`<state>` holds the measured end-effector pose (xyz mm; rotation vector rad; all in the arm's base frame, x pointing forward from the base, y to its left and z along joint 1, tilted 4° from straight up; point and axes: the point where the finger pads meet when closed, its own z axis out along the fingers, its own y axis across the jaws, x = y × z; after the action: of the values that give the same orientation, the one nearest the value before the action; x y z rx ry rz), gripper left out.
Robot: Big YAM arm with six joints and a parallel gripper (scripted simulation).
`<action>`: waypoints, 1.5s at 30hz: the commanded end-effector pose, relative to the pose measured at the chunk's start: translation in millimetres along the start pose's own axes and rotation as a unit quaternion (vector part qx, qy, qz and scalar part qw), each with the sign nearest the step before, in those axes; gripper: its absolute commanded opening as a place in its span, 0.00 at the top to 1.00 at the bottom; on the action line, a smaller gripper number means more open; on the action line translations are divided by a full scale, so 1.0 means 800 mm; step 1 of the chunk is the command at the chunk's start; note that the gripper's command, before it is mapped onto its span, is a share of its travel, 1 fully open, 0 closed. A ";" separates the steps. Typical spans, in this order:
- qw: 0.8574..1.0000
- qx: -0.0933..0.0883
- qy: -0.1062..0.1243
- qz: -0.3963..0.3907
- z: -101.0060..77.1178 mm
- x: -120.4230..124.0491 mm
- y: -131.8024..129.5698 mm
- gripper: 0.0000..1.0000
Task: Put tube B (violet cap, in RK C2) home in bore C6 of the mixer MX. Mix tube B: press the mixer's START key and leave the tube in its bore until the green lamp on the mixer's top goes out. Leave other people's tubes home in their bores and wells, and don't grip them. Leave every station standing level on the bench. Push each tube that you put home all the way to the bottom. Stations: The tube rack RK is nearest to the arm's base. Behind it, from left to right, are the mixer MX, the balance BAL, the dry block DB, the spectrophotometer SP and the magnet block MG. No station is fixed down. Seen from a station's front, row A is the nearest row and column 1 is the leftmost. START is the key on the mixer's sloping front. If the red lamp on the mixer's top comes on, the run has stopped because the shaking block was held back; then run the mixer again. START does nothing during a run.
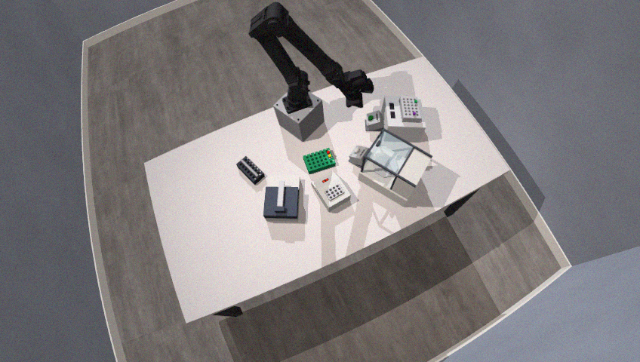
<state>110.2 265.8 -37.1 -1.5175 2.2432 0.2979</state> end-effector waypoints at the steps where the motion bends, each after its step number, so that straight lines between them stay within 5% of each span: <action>1: 0.999 -0.002 -0.030 -0.011 -0.006 -0.035 0.006 1.00; 45: 1.000 0.002 -0.019 -0.004 0.083 -0.024 -0.002 1.00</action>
<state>120.9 291.2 -91.4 -1.5298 2.2384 0.2917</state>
